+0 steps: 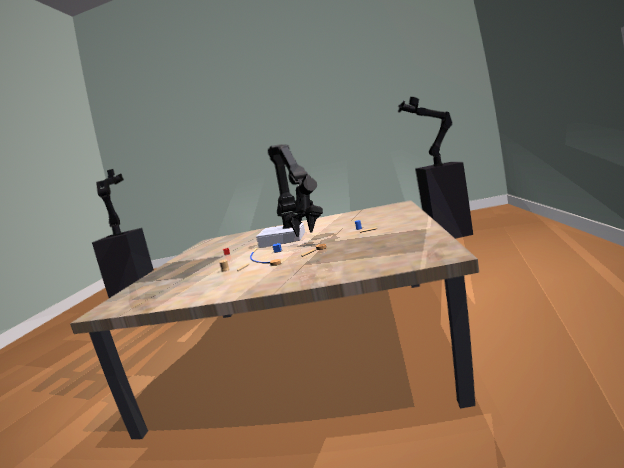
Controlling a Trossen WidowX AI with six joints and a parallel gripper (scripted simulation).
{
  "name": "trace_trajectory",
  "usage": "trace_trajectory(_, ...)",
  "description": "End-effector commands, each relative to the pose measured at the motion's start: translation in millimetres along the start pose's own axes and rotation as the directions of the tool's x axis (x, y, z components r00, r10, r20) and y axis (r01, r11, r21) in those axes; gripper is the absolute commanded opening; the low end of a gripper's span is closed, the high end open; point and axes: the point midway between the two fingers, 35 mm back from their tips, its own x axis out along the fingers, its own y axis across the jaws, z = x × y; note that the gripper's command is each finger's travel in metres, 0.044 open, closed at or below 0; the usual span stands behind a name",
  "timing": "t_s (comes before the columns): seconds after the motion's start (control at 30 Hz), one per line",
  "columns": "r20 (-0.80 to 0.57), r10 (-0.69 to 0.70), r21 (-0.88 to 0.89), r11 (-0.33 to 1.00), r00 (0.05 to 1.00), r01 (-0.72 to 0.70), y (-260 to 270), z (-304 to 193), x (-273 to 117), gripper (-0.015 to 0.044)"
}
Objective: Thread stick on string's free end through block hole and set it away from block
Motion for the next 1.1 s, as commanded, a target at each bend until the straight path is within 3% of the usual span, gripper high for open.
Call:
trace_trajectory(0.0,0.111,0.13,0.283,0.946,0.985,-0.157,29.9,-39.3,7.9,0.044)
trace_trajectory(0.27,0.347,0.208,0.676,0.621,0.915,-0.398,88.4,-93.9,2.6,0.044)
trace_trajectory(0.87,0.346,0.21,0.676,0.619,0.914,-0.399,89.5,-95.1,2.4,0.044)
trace_trajectory(1.07,0.346,0.21,0.676,0.619,0.914,-0.399,89.5,-95.1,2.4,0.0282)
